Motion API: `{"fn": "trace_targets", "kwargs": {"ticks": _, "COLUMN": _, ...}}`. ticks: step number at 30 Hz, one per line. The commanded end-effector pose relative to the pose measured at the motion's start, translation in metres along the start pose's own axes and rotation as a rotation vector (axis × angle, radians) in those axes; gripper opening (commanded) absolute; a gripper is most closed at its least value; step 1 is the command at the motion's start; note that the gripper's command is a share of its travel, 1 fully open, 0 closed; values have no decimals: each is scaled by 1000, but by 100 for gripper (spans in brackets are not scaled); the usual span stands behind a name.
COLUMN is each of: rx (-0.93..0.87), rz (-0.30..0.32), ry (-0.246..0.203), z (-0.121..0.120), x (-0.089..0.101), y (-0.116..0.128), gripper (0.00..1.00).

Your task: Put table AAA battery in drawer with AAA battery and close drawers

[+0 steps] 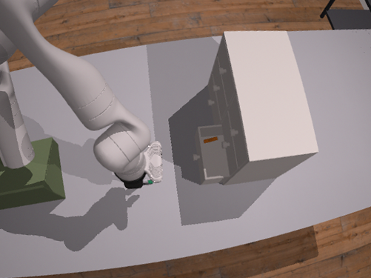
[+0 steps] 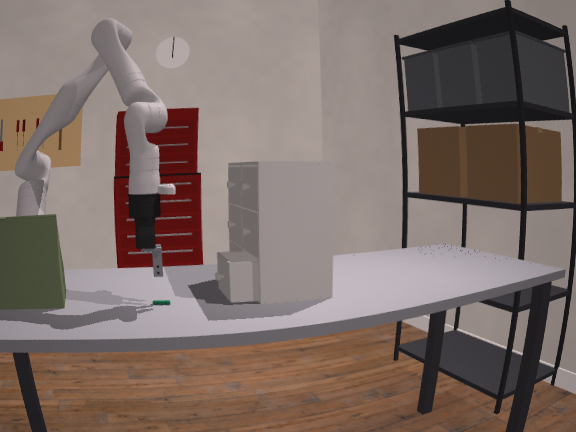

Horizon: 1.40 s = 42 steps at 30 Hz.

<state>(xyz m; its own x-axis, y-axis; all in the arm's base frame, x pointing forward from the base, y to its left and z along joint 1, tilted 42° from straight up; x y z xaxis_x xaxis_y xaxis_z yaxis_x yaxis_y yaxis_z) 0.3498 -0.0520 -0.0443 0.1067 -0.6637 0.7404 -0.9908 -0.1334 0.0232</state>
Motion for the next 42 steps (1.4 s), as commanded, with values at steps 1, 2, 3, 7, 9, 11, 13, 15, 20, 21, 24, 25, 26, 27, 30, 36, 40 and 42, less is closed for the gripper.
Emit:
{"fn": "trace_targets", "kwargs": {"ticks": 1, "rx": 0, "rz": 1, "ry": 1, "z": 0, "x": 0, "y": 0, "gripper": 54}}
{"fn": "trace_targets", "kwargs": {"ticks": 2, "rx": 0, "rz": 1, "ry": 1, "z": 0, "x": -1, "y": 0, "gripper": 54}}
{"fn": "trace_targets", "kwargs": {"ticks": 3, "rx": 0, "rz": 1, "ry": 1, "z": 0, "x": -1, "y": 0, "gripper": 54}}
{"fn": "trace_targets", "kwargs": {"ticks": 7, "rx": 0, "rz": 1, "ry": 1, "z": 0, "x": -3, "y": 0, "gripper": 54}}
{"fn": "trace_targets", "kwargs": {"ticks": 9, "rx": 0, "rz": 1, "ry": 1, "z": 0, "x": -4, "y": 0, "gripper": 54}}
{"fn": "trace_targets", "kwargs": {"ticks": 11, "rx": 0, "rz": 1, "ry": 1, "z": 0, "x": -6, "y": 0, "gripper": 54}}
{"fn": "trace_targets", "kwargs": {"ticks": 13, "rx": 0, "rz": 1, "ry": 1, "z": 0, "x": -8, "y": 0, "gripper": 54}}
{"fn": "trace_targets", "kwargs": {"ticks": 15, "rx": 0, "rz": 1, "ry": 1, "z": 0, "x": -11, "y": 0, "gripper": 54}}
{"fn": "trace_targets", "kwargs": {"ticks": 20, "rx": 0, "rz": 1, "ry": 1, "z": 0, "x": -18, "y": 0, "gripper": 54}}
{"fn": "trace_targets", "kwargs": {"ticks": 21, "rx": 0, "rz": 1, "ry": 1, "z": 0, "x": -20, "y": 0, "gripper": 54}}
{"fn": "trace_targets", "kwargs": {"ticks": 24, "rx": 0, "rz": 1, "ry": 1, "z": 0, "x": -21, "y": 0, "gripper": 54}}
{"fn": "trace_targets", "kwargs": {"ticks": 25, "rx": 0, "rz": 1, "ry": 1, "z": 0, "x": -23, "y": 0, "gripper": 54}}
{"fn": "trace_targets", "kwargs": {"ticks": 26, "rx": 0, "rz": 1, "ry": 1, "z": 0, "x": -25, "y": 0, "gripper": 54}}
{"fn": "trace_targets", "kwargs": {"ticks": 27, "rx": 0, "rz": 1, "ry": 1, "z": 0, "x": -26, "y": 0, "gripper": 54}}
{"fn": "trace_targets", "kwargs": {"ticks": 30, "rx": 0, "rz": 1, "ry": 1, "z": 0, "x": -31, "y": 0, "gripper": 54}}
{"fn": "trace_targets", "kwargs": {"ticks": 36, "rx": 0, "rz": 1, "ry": 1, "z": 0, "x": -40, "y": 0, "gripper": 54}}
{"fn": "trace_targets", "kwargs": {"ticks": 40, "rx": 0, "rz": 1, "ry": 1, "z": 0, "x": -43, "y": 0, "gripper": 54}}
{"fn": "trace_targets", "kwargs": {"ticks": 42, "rx": 0, "rz": 1, "ry": 1, "z": 0, "x": -44, "y": 0, "gripper": 54}}
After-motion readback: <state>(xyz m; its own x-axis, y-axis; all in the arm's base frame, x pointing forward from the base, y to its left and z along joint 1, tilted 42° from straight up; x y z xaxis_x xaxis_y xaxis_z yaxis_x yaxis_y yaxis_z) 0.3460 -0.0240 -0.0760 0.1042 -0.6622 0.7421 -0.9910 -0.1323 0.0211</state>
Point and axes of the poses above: the point where the finger pads meet when closed, its own x axis back along the fingers, its own z axis across the jaws, y = z × x, the point moved 7 cm from there along x, back along the fingers, and after that the axes turned 6 degrees about x, right-handed, at the moved point
